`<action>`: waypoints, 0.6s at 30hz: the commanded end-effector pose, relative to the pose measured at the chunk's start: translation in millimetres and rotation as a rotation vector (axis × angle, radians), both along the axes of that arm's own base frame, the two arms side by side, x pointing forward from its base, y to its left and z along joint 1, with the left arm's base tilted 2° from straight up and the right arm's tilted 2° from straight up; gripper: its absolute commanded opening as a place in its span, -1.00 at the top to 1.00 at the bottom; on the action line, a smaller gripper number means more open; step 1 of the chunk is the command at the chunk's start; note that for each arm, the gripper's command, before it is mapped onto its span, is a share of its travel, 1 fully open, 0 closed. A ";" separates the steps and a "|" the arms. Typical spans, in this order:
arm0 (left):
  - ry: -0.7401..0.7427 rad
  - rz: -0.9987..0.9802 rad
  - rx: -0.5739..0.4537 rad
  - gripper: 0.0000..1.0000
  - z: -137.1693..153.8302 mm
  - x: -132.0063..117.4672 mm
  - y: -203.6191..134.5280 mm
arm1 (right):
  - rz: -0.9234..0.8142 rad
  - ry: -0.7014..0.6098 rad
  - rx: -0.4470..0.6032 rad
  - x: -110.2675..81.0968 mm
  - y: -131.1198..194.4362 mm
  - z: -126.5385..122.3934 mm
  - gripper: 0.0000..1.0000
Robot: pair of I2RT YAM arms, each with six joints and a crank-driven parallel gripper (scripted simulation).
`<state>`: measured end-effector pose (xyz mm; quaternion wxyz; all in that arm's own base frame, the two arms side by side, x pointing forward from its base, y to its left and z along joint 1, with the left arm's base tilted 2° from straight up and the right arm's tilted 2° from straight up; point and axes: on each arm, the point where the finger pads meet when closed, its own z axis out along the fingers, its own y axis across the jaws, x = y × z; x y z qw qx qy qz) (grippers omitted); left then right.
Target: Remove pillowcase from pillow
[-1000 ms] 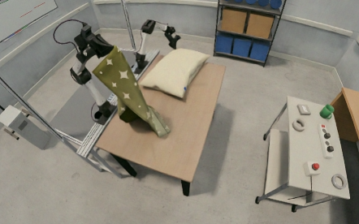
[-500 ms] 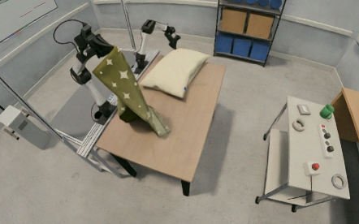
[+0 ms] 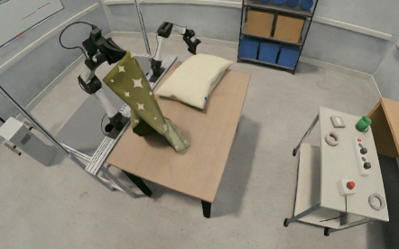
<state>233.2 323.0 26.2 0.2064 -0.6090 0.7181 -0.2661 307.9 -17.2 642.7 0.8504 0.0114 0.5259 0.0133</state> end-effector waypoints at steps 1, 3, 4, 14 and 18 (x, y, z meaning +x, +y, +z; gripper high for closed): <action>0.005 -0.018 0.016 -0.26 -12.1 3.2 1.2 | -0.014 -0.071 -0.009 -17.9 -0.3 21.4 0.98; 0.002 -0.018 0.015 -0.26 -11.3 3.7 1.1 | -0.014 -0.071 -0.009 -17.9 -0.3 21.4 0.98; 0.001 -0.018 0.015 -0.26 -11.2 3.8 1.1 | -0.014 -0.071 -0.009 -17.9 -0.3 21.4 0.98; 0.001 -0.018 0.014 -0.26 -11.5 3.8 1.0 | -0.014 -0.071 -0.009 -17.9 -0.3 21.4 0.98; -0.022 -0.018 0.081 -0.26 12.2 9.0 14.9 | -0.014 -0.071 -0.009 -17.9 -0.3 21.4 0.98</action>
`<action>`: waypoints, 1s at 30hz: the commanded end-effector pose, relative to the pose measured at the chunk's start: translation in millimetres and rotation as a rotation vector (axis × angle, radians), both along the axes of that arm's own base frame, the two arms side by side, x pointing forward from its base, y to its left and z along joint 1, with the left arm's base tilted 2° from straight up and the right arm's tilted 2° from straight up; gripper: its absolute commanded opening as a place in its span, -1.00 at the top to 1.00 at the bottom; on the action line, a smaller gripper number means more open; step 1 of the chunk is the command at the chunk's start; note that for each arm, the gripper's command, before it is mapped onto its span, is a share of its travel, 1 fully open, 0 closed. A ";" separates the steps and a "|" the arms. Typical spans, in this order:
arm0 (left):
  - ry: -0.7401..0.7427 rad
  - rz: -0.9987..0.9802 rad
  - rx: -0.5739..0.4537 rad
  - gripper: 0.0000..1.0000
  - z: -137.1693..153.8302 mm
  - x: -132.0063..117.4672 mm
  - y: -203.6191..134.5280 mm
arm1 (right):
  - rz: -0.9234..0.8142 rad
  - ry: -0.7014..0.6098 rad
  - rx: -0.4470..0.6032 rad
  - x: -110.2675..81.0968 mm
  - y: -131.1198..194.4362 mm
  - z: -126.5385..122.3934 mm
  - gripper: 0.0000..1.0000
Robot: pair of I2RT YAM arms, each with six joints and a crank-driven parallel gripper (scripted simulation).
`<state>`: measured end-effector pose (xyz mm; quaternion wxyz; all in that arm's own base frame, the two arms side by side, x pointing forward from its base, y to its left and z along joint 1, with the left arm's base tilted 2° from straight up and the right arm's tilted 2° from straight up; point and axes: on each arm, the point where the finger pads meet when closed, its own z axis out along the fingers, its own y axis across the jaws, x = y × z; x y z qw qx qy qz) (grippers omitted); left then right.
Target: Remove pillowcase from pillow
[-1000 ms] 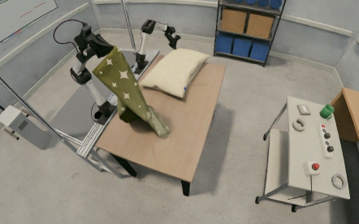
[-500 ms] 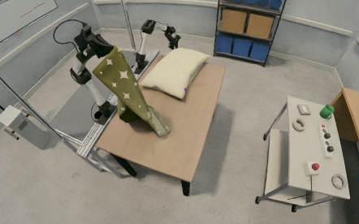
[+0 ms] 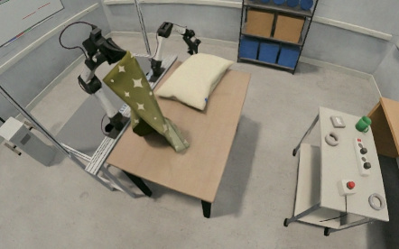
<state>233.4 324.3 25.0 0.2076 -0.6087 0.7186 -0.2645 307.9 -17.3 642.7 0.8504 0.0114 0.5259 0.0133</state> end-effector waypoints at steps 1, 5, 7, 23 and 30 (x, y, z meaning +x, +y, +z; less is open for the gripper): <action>-0.019 -0.018 0.067 -0.26 25.1 6.9 7.5 | -0.014 -0.071 -0.009 -17.9 -0.3 21.4 0.98; -0.017 -0.016 0.060 -0.26 33.9 6.9 6.7 | -0.014 -0.071 -0.009 -17.9 -0.3 21.4 0.98; -0.016 -0.015 0.057 -0.26 37.8 7.0 6.6 | -0.014 -0.071 -0.009 -17.9 -0.3 21.4 0.98; -0.017 0.003 0.048 -0.26 74.4 4.4 8.1 | -0.014 -0.071 -0.009 -17.9 -0.3 21.4 0.98; -0.014 -0.002 0.035 -0.26 81.1 5.1 7.1 | -0.014 -0.071 -0.009 -17.9 -0.3 21.4 0.98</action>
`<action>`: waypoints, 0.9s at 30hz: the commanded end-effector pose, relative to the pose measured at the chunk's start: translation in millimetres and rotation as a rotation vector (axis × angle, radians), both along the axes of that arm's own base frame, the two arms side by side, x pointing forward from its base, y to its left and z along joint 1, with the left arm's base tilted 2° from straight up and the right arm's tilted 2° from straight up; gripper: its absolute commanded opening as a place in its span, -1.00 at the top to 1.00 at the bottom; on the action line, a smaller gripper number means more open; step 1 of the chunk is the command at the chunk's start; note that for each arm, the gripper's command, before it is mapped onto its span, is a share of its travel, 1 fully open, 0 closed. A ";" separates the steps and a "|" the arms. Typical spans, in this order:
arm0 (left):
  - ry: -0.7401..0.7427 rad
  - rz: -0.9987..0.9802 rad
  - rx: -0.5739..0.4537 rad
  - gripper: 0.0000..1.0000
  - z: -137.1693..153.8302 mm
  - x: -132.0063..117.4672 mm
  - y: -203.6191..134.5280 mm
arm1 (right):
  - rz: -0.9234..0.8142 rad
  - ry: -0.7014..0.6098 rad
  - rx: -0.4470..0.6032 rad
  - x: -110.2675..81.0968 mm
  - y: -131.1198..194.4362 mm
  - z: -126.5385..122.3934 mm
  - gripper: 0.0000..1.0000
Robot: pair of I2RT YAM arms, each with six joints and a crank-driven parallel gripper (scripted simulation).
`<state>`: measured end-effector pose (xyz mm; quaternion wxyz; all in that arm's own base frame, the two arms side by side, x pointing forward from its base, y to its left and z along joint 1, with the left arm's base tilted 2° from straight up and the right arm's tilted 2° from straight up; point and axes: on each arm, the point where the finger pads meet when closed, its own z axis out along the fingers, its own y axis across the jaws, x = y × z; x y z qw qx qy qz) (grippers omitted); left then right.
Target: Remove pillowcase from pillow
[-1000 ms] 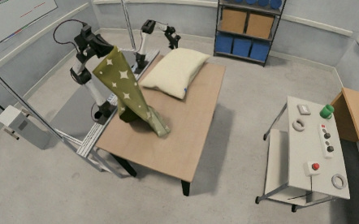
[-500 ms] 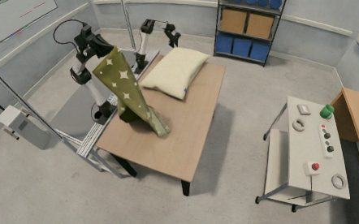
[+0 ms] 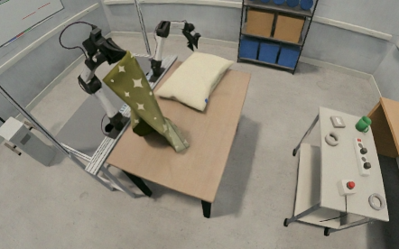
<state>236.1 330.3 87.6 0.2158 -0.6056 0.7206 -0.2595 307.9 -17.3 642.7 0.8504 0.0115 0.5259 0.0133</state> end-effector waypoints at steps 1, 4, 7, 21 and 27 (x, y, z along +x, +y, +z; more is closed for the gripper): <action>-0.013 -0.003 0.030 -0.26 26.2 2.5 1.1 | -0.014 -0.071 -0.009 -17.9 -0.2 21.4 0.98; -0.015 -0.003 0.033 -0.26 36.3 3.1 0.6 | -0.014 -0.071 -0.009 -17.9 -0.2 21.4 0.98; -0.014 -0.003 0.029 -0.26 42.7 3.8 0.0 | -0.014 -0.071 -0.009 -17.9 -0.2 21.4 0.98; -0.004 -0.007 -0.002 -0.26 47.5 4.4 -3.9 | -0.014 -0.071 -0.009 -17.9 -0.2 21.4 0.98; 0.017 -0.051 0.148 -0.26 56.8 4.6 -8.4 | -0.014 -0.071 -0.009 -17.9 -0.2 21.4 0.98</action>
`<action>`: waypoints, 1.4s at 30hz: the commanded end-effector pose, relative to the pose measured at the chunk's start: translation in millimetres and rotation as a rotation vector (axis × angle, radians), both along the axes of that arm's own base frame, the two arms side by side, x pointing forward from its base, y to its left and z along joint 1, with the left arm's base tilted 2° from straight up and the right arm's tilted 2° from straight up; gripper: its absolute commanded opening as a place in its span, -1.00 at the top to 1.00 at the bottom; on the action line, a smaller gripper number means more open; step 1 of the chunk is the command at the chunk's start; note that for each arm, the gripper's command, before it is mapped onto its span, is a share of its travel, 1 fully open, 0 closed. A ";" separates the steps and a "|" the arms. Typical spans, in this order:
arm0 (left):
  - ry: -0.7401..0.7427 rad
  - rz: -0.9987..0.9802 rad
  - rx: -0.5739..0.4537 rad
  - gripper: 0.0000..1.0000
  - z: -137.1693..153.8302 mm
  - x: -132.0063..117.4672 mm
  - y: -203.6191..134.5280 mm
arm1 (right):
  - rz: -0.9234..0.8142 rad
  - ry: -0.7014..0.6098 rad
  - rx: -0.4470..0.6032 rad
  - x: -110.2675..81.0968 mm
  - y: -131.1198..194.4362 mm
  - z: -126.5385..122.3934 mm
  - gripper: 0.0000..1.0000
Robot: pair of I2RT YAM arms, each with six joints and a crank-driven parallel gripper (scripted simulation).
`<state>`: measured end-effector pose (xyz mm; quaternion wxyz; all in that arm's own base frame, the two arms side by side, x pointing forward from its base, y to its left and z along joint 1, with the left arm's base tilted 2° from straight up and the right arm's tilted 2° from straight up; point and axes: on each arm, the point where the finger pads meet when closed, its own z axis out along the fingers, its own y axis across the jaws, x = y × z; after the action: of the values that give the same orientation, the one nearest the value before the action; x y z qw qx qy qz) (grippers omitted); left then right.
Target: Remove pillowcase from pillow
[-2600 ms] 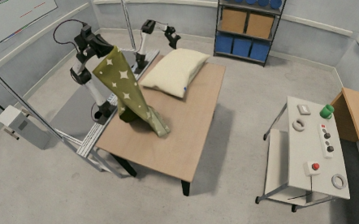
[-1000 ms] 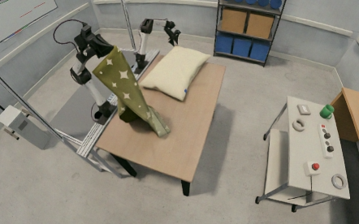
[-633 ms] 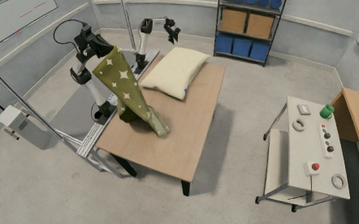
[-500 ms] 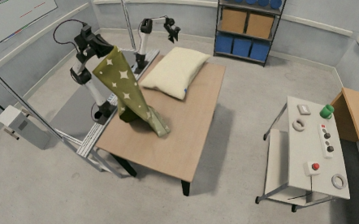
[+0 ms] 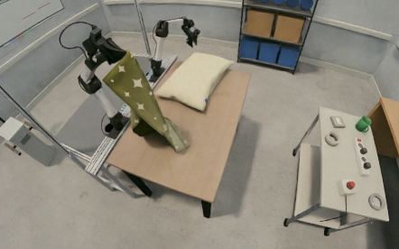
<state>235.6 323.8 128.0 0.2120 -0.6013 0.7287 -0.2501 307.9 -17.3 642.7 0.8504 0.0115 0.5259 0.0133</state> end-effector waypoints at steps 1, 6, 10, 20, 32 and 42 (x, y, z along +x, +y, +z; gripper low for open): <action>0.007 -0.048 0.167 -0.26 18.5 5.1 -4.1 | -0.014 -0.071 -0.009 -17.9 -0.2 21.4 0.98; 0.028 -0.060 0.208 -0.26 17.3 3.2 -9.9 | -0.014 -0.071 -0.009 -17.9 -0.2 21.4 0.98; 0.043 -0.084 0.282 -0.26 24.2 3.3 -20.2 | -0.014 -0.071 -0.009 -17.9 -0.2 21.4 0.98; 0.050 -0.192 0.610 -0.26 52.8 15.1 -64.2 | -0.014 -0.071 -0.009 -17.9 -0.2 21.4 0.98; -0.035 -0.295 0.863 -0.26 83.2 28.9 -116.5 | -0.014 -0.071 -0.009 -17.9 -0.2 21.4 0.98; -0.181 -0.383 1.070 -0.26 112.1 45.1 -165.7 | -0.014 -0.071 -0.009 -17.9 -0.2 21.4 0.98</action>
<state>273.9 162.9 231.3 0.4645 -0.2761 0.8405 0.0389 307.9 -17.3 642.7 0.8504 0.0115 0.5259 0.0133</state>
